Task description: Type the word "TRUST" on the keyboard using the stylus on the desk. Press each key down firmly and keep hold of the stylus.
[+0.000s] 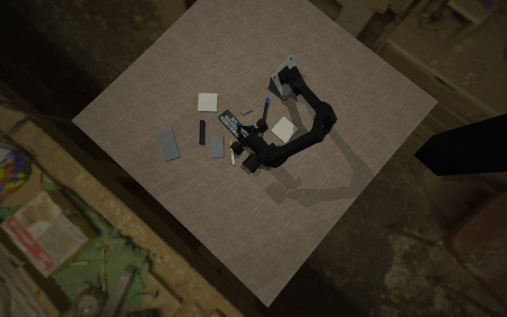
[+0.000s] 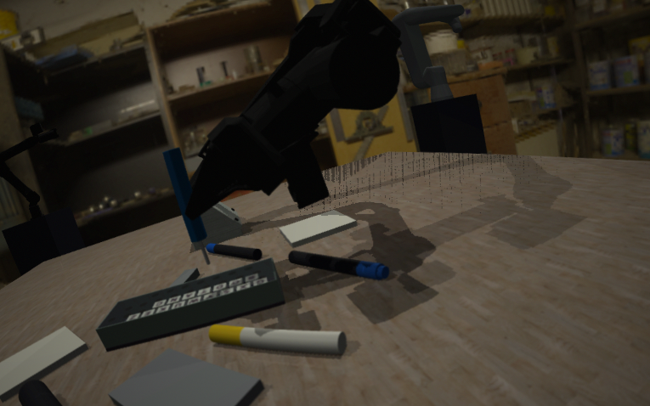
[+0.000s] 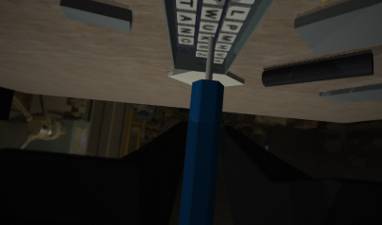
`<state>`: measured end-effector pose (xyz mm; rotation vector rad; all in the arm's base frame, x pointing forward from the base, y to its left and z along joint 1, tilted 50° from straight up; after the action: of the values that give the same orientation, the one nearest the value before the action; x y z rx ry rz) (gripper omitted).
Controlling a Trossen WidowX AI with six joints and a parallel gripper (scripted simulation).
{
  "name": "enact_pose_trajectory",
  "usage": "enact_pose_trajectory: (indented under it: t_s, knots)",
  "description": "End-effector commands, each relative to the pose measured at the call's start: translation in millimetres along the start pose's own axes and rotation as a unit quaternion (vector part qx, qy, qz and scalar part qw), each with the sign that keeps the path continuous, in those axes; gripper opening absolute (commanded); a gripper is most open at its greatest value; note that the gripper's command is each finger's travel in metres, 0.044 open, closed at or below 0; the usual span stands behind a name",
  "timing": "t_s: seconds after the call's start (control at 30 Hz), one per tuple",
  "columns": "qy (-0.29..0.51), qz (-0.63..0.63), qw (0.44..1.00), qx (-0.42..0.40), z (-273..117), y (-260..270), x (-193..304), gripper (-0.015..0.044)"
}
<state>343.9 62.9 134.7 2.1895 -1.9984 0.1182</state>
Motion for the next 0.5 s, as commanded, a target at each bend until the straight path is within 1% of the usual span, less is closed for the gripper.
enact_pose_trajectory:
  t_s: [0.0, 0.3, 0.4, 0.47]
  knots:
    - [-0.001, 0.006, 1.0, 0.0, -6, 0, 0, 0.0]
    - [-0.002, 0.006, 1.0, 0.0, 5, 1, -18, 0.0]
    - [-0.002, 0.006, 1.0, 0.0, 5, 0, -20, 0.0079]
    - [-0.002, 0.006, 1.0, 0.0, 5, 0, -20, 0.0081]
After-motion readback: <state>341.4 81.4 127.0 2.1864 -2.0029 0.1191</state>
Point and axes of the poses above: the point midway between the two fingers, 35 mm back from their tips, its own z axis out along the fingers, its own y axis across the jaws, x = y × z, the point moved 8 cm from there along -z, back along the fingers, and after that the axes turned 1 degree about -z, right-handed, at the moved point
